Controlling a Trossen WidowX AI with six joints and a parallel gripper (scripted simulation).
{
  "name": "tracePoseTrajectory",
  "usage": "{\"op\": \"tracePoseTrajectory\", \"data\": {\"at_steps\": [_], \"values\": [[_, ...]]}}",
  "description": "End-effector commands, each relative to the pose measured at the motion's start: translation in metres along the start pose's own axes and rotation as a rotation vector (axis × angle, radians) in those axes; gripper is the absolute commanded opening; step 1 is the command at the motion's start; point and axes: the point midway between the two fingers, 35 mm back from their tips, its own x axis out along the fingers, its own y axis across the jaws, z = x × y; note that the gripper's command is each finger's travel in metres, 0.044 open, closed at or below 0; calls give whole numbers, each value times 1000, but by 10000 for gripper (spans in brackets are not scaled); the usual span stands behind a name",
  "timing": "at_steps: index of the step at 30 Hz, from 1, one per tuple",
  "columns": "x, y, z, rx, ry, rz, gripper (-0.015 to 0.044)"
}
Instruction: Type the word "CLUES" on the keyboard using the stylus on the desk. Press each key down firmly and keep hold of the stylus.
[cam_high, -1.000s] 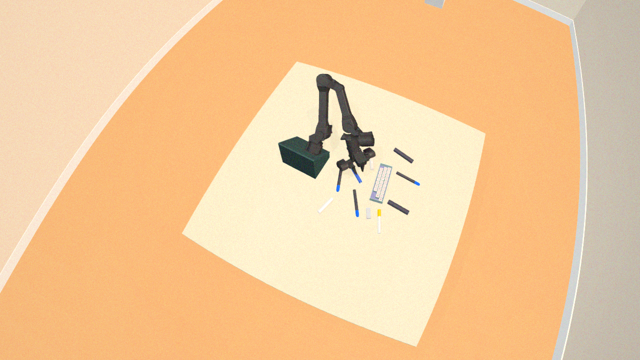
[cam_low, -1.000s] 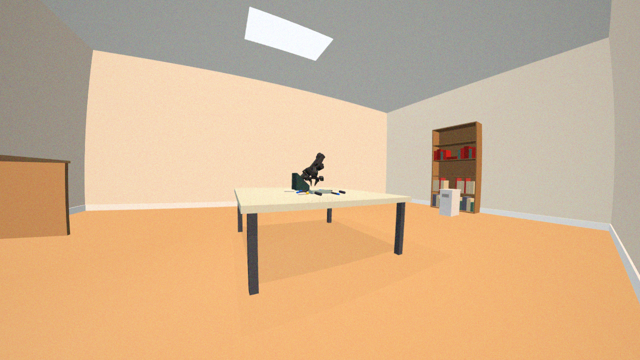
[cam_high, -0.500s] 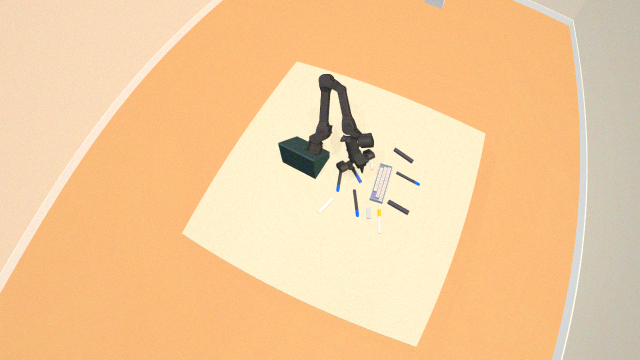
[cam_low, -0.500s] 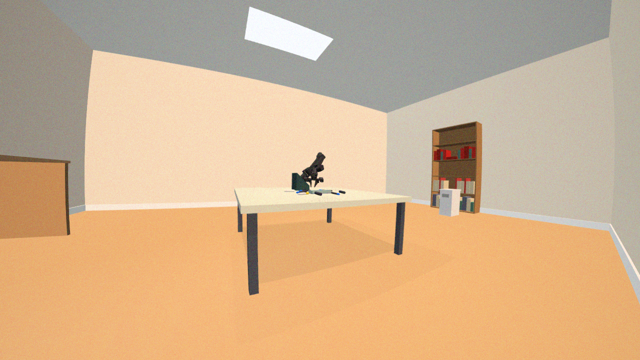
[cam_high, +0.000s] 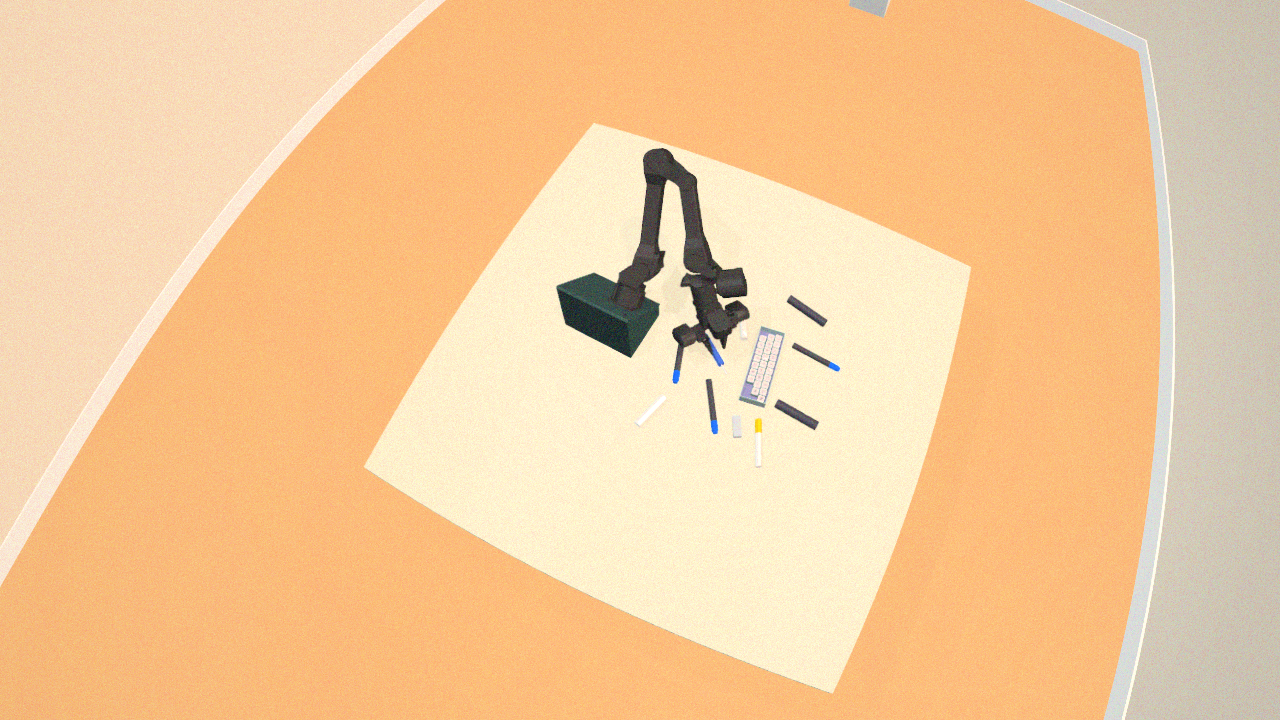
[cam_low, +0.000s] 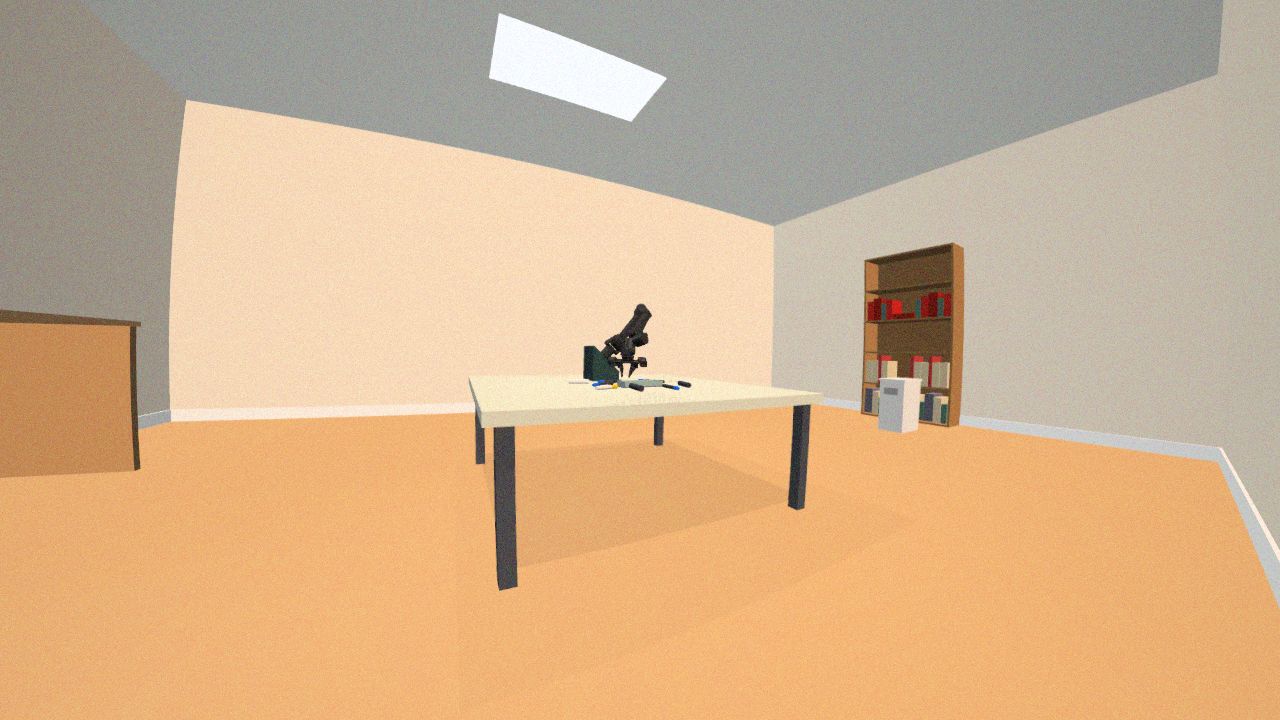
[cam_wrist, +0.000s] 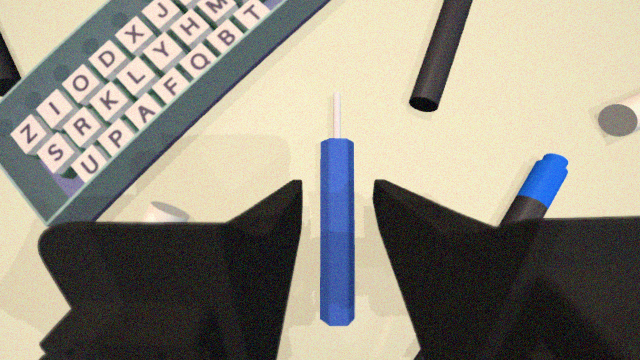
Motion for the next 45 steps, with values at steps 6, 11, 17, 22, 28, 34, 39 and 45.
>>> {"op": "tracePoseTrajectory", "data": {"at_steps": [6, 11, 17, 22, 28, 34, 39, 45], "values": [[7, -2, -4, 7, 1, -6, 150], [10, -2, -6, 7, 1, -6, 150], [16, -2, -9, 7, 1, -6, 150], [20, -2, -12, 7, 1, -6, 150], [24, -2, -14, 7, 2, -6, 150], [22, -1, -14, 2, 4, -2, 19], [22, -1, -14, 2, 4, -2, 0], [21, -1, -13, 1, 4, -2, 0]]}}
